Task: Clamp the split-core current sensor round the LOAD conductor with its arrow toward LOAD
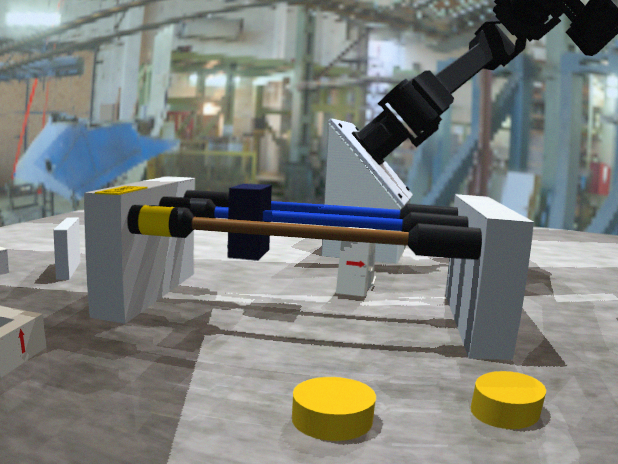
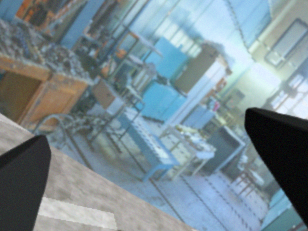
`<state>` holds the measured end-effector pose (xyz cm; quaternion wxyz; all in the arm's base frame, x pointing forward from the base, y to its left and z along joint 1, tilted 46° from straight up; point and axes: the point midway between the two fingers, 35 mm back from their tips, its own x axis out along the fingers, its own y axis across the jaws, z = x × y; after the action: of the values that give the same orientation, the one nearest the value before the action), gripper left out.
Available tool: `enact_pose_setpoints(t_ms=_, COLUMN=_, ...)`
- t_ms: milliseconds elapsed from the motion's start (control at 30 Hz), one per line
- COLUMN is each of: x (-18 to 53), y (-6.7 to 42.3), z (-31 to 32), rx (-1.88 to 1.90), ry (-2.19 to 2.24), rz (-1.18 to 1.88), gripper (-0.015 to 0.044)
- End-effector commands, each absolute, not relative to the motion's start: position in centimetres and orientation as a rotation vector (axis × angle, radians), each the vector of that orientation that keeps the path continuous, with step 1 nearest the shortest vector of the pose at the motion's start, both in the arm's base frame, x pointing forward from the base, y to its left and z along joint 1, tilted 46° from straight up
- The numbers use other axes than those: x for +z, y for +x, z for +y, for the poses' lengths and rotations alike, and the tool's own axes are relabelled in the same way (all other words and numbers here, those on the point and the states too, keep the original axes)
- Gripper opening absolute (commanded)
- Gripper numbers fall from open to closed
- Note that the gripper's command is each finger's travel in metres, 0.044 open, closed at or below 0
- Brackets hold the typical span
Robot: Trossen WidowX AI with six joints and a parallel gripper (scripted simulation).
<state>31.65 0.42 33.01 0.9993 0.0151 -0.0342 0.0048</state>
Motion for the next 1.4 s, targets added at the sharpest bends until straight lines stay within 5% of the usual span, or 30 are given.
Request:
enact_pose_setpoints(t_ms=0, x=32.3, y=31.6, z=0.0, rx=0.000, ry=0.000, rz=-0.050, gripper=0.0440)
enact_pose_setpoints(t_ms=633, x=13.0, y=40.9, z=-9.8, rx=0.035, ry=0.258, rz=0.771, gripper=0.0440)
enact_pose_setpoints(t_ms=1100, x=-3.4, y=39.0, z=-15.7, rx=0.152, ry=0.863, rz=1.177, gripper=0.0440)
enact_pose_setpoints(t_ms=1367, x=-4.1, y=38.7, z=-15.9, rx=0.157, ry=0.899, rz=1.187, gripper=0.0440)
